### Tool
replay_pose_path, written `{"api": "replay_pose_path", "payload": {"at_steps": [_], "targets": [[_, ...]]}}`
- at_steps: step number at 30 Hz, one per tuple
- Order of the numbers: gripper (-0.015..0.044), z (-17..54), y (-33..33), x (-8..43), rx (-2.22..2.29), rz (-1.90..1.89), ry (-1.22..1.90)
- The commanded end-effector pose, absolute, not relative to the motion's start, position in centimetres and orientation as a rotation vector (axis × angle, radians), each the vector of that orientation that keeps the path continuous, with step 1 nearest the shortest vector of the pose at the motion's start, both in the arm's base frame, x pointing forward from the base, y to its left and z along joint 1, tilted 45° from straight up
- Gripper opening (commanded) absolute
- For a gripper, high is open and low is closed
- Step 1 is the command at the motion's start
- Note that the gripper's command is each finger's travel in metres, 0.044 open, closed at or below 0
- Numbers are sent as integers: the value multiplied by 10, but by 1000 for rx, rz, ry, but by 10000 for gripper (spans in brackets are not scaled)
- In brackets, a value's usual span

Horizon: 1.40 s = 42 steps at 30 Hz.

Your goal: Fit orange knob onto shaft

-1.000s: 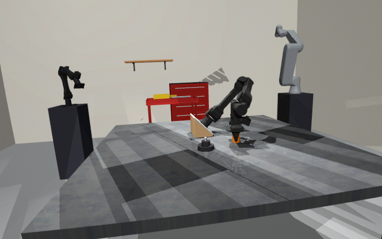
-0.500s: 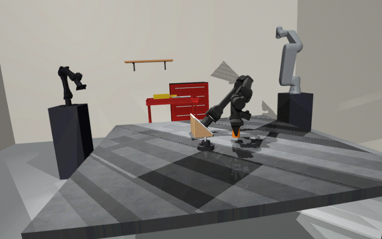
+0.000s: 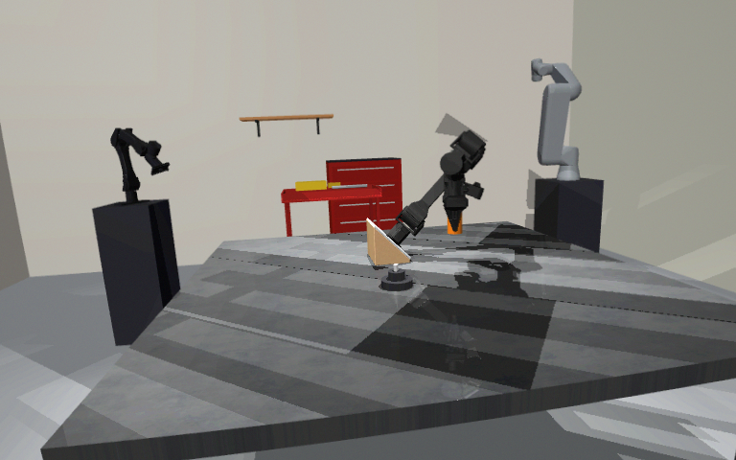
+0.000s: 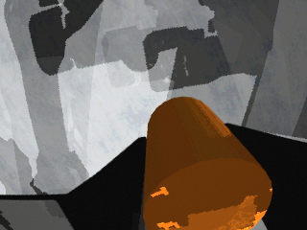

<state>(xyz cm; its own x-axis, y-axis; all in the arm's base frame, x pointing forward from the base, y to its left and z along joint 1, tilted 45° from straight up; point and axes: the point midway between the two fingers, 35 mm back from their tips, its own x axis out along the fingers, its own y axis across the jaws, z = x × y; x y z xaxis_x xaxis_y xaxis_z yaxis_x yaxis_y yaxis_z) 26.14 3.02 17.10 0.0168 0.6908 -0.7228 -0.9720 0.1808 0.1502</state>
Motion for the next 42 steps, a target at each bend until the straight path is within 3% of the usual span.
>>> {"api": "replay_pose_path", "payload": {"at_steps": [1, 42], "targets": [[0, 186, 17, 258, -455, 1352, 779], [0, 223, -44, 249, -662, 629, 526]]}}
